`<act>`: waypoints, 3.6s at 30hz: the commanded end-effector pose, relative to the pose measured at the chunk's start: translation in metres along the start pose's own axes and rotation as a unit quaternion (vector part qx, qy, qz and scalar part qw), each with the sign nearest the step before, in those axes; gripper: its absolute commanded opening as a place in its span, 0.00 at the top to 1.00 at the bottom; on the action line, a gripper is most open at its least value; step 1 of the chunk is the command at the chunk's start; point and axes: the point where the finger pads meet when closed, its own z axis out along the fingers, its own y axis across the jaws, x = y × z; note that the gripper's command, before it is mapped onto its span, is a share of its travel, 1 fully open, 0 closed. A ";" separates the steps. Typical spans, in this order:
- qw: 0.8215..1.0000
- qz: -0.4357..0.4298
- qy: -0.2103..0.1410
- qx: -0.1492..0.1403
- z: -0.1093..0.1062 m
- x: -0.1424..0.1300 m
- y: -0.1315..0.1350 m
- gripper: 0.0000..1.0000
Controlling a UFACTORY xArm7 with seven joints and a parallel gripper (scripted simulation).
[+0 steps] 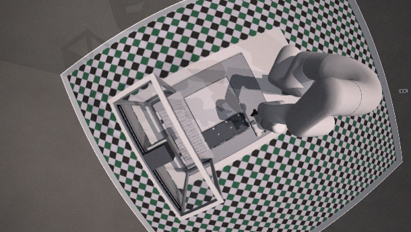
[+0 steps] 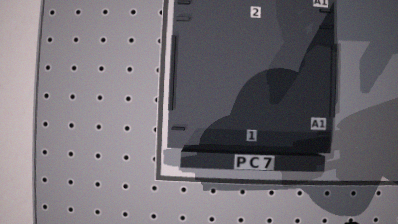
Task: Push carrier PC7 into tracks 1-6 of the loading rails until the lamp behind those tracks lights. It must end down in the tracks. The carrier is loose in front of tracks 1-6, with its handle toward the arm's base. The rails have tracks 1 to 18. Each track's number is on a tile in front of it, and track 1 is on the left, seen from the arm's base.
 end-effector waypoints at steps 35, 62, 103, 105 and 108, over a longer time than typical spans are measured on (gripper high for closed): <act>1.000 0.024 0.010 0.004 0.029 -0.008 0.002 0.18; 1.000 0.024 0.010 0.004 0.067 -0.008 0.002 0.18; 1.000 0.024 0.010 0.004 0.096 -0.007 0.002 0.18; 1.000 0.024 0.010 0.004 0.096 -0.007 0.002 0.18; 1.000 0.024 0.010 0.004 0.098 -0.007 0.002 0.18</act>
